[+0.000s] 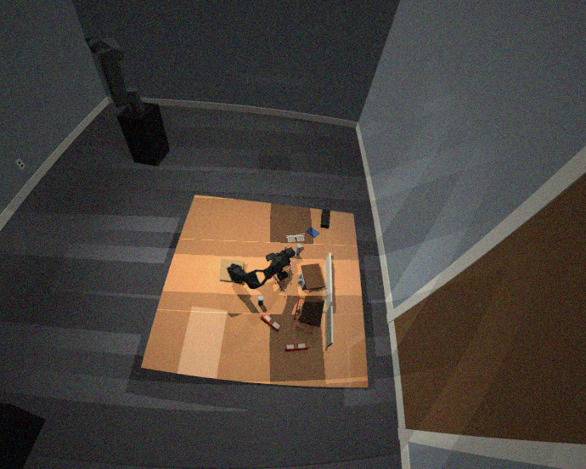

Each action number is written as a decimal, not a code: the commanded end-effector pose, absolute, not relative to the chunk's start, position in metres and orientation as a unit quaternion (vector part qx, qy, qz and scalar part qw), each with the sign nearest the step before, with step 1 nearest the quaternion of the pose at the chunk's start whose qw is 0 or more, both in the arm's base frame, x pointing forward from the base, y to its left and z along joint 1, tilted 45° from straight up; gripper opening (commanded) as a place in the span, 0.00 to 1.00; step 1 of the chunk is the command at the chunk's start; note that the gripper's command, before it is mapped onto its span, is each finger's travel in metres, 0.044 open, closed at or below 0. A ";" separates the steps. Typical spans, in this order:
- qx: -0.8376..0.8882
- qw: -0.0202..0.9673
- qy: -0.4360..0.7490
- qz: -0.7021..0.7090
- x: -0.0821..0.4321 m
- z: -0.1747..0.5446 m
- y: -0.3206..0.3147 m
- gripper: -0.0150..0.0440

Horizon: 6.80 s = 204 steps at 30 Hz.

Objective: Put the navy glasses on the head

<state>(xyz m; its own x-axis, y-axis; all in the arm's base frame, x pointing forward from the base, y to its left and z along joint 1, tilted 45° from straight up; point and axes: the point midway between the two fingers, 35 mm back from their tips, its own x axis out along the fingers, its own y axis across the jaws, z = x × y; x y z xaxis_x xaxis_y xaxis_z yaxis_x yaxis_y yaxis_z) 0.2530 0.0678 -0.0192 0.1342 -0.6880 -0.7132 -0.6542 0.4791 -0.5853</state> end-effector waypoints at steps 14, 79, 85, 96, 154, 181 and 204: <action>-0.508 0.559 0.655 -0.015 0.244 0.037 0.125 0.25; -0.504 0.562 0.655 -0.011 0.202 -0.137 0.216 0.25; -0.504 0.562 0.655 -0.011 0.195 -0.137 0.214 0.25; -0.504 0.562 0.655 -0.011 0.190 -0.137 0.214 0.25; -0.504 0.561 0.656 -0.010 0.156 -0.133 0.202 0.25; -0.504 0.561 0.656 -0.010 0.161 -0.135 0.205 0.25; -0.504 0.561 0.656 -0.009 0.158 -0.094 0.250 0.25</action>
<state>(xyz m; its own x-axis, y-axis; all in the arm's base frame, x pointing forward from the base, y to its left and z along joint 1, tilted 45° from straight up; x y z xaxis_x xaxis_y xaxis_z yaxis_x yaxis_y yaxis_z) 0.1586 0.2468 -0.0982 0.1435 -0.6708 -0.7277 -0.6551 0.4867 -0.5778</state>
